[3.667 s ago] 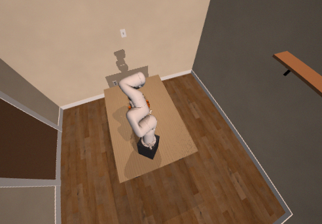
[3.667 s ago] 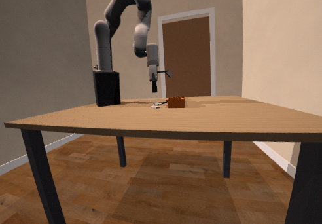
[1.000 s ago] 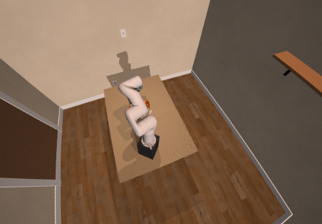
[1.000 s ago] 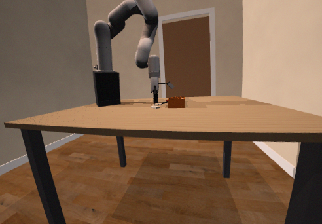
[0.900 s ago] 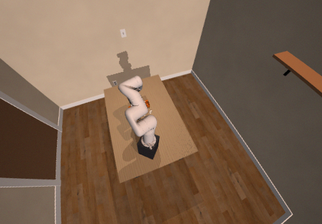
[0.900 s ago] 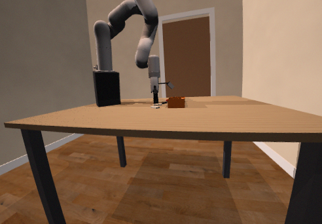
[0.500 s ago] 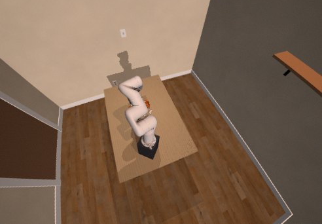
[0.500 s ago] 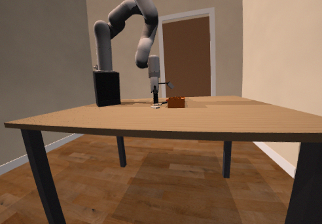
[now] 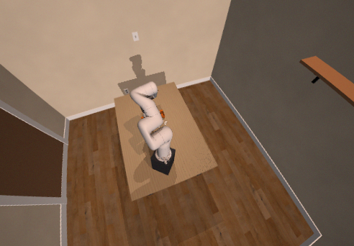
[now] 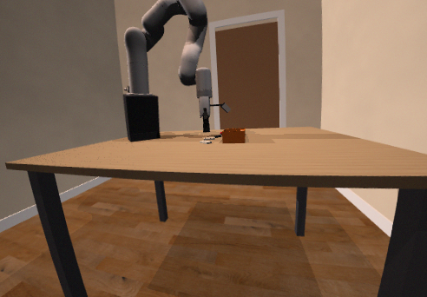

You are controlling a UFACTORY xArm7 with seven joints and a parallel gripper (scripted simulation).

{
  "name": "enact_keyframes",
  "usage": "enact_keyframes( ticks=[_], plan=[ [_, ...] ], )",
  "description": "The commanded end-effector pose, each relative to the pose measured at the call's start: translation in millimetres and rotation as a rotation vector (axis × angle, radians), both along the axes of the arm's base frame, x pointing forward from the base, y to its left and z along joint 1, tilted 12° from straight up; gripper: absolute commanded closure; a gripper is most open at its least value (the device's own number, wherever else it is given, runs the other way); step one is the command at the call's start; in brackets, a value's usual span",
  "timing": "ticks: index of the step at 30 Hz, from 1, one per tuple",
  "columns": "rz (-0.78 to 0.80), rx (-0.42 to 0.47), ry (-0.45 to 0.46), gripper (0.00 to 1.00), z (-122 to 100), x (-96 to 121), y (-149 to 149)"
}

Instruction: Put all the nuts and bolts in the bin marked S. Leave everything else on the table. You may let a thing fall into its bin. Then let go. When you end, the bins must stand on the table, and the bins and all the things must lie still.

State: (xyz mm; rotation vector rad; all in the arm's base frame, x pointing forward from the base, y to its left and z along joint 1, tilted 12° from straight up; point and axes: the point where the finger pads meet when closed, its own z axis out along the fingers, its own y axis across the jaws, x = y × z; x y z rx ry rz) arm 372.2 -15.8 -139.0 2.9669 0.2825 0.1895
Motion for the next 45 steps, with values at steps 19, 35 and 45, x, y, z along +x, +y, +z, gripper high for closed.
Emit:
enact_keyframes(
  ticks=[19,35,45],
  plan=[
    [0.0,0.0,-0.002,1.0,34,-4,5],
    [0.0,0.0,-0.002,1.0,48,35,15],
    [0.147,-0.021,0.019,1.0,53,75,24]
  ],
)
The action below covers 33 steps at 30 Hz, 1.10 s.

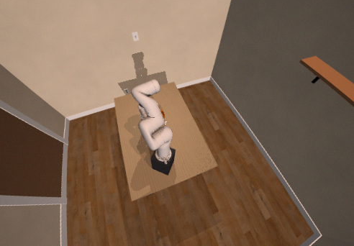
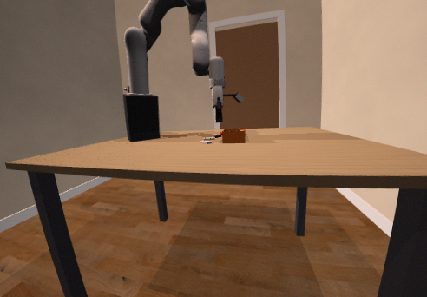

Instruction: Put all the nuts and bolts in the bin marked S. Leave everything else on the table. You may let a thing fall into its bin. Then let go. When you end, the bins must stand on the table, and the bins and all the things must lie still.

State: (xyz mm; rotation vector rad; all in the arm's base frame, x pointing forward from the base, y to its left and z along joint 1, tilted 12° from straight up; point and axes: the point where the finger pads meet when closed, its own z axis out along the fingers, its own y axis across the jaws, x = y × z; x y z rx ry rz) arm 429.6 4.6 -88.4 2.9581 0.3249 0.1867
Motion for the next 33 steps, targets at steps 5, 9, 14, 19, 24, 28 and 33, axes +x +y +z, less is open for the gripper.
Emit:
enact_keyframes(
  ticks=[5,9,14,19,24,28,33],
  plan=[
    [0.287,-0.042,0.037,1.0,6,46,10],
    [0.424,-0.067,0.051,1.0,8,70,16],
    [0.525,-0.086,0.061,1.0,9,78,17],
    [0.735,-0.121,0.091,1.0,9,78,17],
    [0.904,-0.149,0.118,1.0,9,78,17],
    [1.04,-0.169,0.14,1.0,9,78,17],
    [1.193,-0.184,0.167,1.0,9,77,18]
  ],
)
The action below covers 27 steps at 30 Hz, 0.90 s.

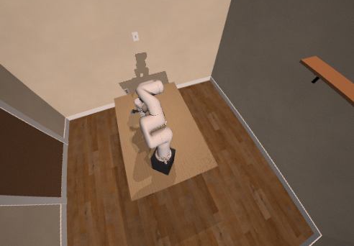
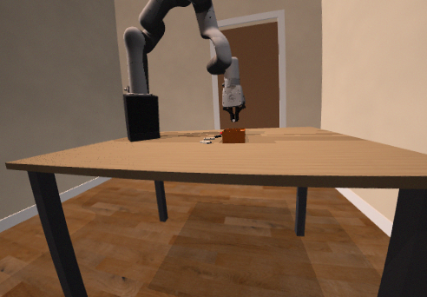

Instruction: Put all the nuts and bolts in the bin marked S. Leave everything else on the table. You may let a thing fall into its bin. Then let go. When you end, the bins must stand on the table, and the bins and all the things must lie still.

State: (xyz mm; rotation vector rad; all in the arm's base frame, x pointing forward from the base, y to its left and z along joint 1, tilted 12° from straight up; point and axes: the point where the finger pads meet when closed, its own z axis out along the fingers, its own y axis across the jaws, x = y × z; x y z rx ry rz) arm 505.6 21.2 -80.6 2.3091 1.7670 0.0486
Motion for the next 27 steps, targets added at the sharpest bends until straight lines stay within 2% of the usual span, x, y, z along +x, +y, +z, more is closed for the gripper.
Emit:
enact_keyframes(
  ticks=[1,4,20,27],
  plan=[
    [0.152,-0.008,0.039,1.0,1,1,1],
    [0.225,-0.013,0.059,1.0,1,1,1],
    [0.225,-0.013,0.059,1.0,1,2,1],
    [0.225,-0.013,0.059,1.0,-12,4,-1]
  ],
)
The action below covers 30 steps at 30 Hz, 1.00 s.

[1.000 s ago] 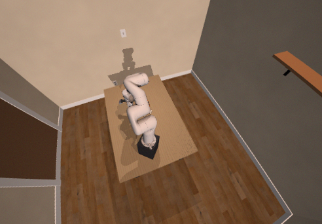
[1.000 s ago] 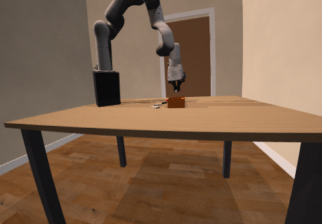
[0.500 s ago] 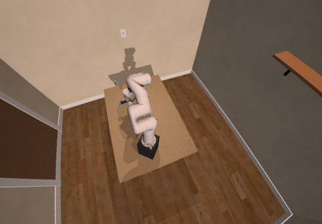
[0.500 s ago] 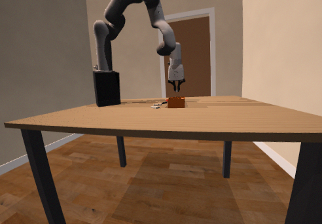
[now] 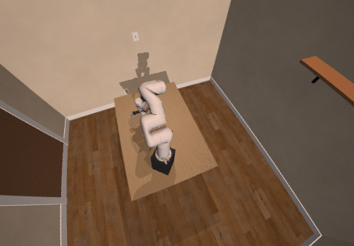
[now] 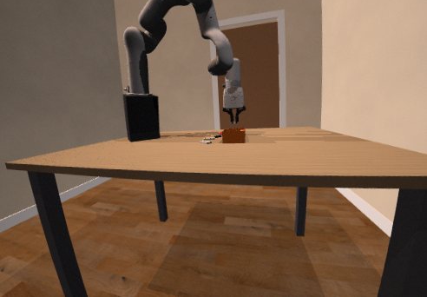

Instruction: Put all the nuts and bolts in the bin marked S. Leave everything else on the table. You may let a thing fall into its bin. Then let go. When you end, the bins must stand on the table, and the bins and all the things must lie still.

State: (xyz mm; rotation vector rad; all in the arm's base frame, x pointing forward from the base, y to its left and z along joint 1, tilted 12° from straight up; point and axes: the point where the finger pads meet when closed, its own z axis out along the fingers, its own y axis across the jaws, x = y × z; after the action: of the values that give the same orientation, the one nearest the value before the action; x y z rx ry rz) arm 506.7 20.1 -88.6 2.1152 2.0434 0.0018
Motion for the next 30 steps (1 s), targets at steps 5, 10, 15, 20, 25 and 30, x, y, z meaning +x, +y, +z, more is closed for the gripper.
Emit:
enact_keyframes(
  ticks=[5,10,15,20,25,30],
  plan=[
    [0.001,0.001,-0.004,1.0,-10,3,-1],
    [0.001,0.001,-0.004,1.0,-20,5,-2],
    [0.001,0.001,-0.004,1.0,-30,6,-4],
    [0.001,0.001,-0.004,1.0,-33,7,-4],
    [0.001,0.001,-0.004,1.0,-33,7,-4],
    [0.001,0.001,-0.004,1.0,-33,7,-4]
  ],
)
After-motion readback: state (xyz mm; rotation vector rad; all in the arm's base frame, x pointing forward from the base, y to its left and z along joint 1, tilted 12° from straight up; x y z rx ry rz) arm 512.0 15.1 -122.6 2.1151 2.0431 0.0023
